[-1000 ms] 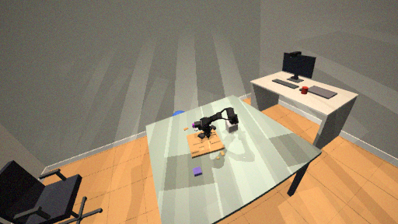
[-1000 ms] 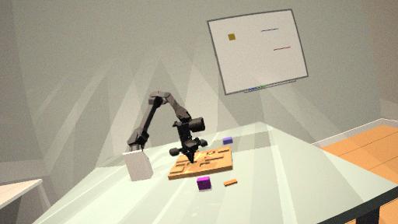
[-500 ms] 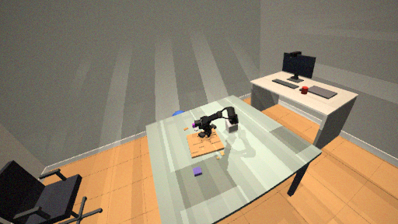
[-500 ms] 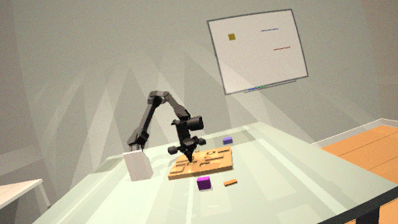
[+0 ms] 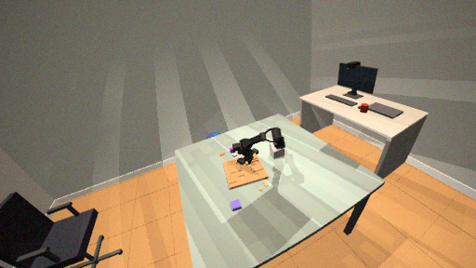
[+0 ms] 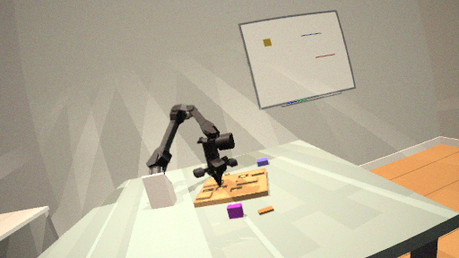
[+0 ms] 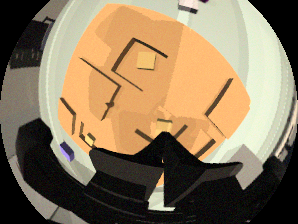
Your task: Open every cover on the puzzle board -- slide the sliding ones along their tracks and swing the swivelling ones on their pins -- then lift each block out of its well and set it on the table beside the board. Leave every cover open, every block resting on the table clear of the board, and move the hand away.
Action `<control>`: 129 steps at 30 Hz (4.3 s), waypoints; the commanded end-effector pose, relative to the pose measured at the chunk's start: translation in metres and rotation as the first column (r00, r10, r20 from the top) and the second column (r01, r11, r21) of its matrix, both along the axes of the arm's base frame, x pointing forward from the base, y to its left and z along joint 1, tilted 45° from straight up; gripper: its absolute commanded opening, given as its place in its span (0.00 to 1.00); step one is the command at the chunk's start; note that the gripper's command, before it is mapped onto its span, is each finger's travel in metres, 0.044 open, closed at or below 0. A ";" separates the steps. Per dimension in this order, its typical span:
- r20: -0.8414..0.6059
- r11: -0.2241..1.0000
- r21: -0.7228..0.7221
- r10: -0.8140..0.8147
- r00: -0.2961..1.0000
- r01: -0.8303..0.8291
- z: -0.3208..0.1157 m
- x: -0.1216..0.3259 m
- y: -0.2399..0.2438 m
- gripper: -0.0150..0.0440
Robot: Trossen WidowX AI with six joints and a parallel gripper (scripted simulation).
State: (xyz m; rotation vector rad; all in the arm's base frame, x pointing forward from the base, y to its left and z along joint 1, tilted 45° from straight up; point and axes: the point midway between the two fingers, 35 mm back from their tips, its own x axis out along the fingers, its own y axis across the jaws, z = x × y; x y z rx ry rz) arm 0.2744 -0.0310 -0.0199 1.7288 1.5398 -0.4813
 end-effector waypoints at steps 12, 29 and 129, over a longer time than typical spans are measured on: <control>0.001 1.000 0.000 0.001 1.000 -0.001 0.000 0.000 0.000 0.25; 0.005 1.000 -0.005 0.004 1.000 -0.003 -0.007 0.004 0.005 0.25; 0.005 1.000 -0.006 0.004 1.000 -0.003 0.001 0.000 -0.001 0.25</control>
